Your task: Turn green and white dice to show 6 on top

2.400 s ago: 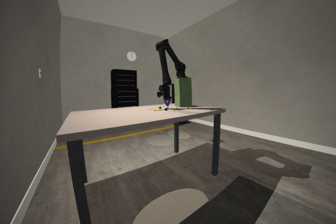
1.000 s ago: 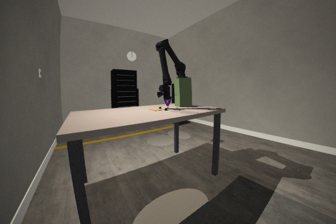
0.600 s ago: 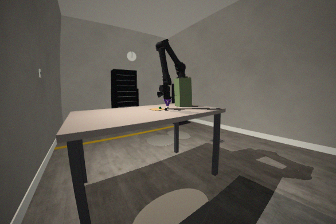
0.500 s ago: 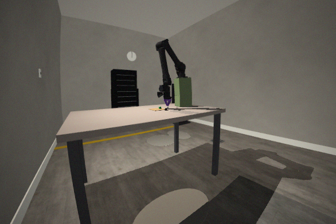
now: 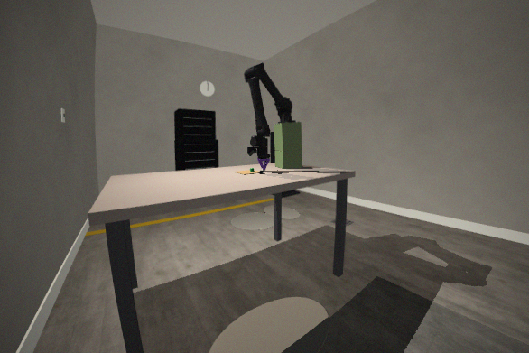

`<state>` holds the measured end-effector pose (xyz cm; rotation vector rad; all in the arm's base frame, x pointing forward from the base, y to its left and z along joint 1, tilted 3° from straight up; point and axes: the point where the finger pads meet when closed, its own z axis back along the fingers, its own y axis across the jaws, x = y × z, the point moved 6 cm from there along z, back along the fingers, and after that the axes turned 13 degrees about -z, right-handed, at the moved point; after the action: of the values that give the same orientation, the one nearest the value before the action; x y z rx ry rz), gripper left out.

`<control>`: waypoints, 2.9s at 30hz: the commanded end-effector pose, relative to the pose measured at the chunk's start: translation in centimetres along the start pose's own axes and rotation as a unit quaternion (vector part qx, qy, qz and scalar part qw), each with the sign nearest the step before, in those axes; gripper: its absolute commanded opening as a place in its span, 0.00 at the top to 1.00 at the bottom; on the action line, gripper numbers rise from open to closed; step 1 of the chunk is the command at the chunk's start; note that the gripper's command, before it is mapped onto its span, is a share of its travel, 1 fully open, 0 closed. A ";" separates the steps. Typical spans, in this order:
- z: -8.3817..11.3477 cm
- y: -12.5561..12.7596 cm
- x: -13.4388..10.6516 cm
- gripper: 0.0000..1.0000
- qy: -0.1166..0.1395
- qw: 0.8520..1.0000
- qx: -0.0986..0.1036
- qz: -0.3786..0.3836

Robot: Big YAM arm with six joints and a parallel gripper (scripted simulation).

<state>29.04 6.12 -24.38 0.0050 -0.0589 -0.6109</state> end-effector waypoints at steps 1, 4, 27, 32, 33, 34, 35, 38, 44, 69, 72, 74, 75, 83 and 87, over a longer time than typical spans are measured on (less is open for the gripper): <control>-0.8 0.1 -0.4 0.67 -0.002 1.000 -0.001 0.007; -1.2 0.1 -0.4 0.67 -0.002 1.000 -0.001 0.007; -1.4 -0.2 -0.7 0.67 0.001 1.000 -0.005 0.007; -1.4 -0.2 -0.7 0.67 0.001 1.000 -0.005 0.007; -1.4 -0.2 -0.7 0.67 0.001 1.000 -0.005 0.007; -1.4 -0.2 -0.7 0.67 0.001 1.000 -0.005 0.007; -1.4 -0.2 -0.7 0.67 0.001 1.000 -0.005 0.007; -1.4 -0.2 -0.7 0.67 0.001 1.000 -0.005 0.007; -1.4 -0.2 -0.7 0.67 0.001 1.000 -0.005 0.007; -1.4 -0.2 -0.7 0.86 0.001 1.000 -0.005 0.007; -1.4 -0.2 -0.7 0.86 0.001 1.000 -0.005 0.007; -1.4 -0.2 -0.7 0.86 0.001 1.000 -0.005 0.007; -1.4 -0.2 -0.7 0.86 0.001 1.000 -0.005 0.007; -1.4 -0.3 -0.7 0.86 0.002 1.000 -0.005 0.007; 0.3 -0.1 -0.6 0.86 0.001 1.000 -0.004 0.007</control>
<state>28.69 6.04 -25.44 -0.0002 -0.0500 -0.6109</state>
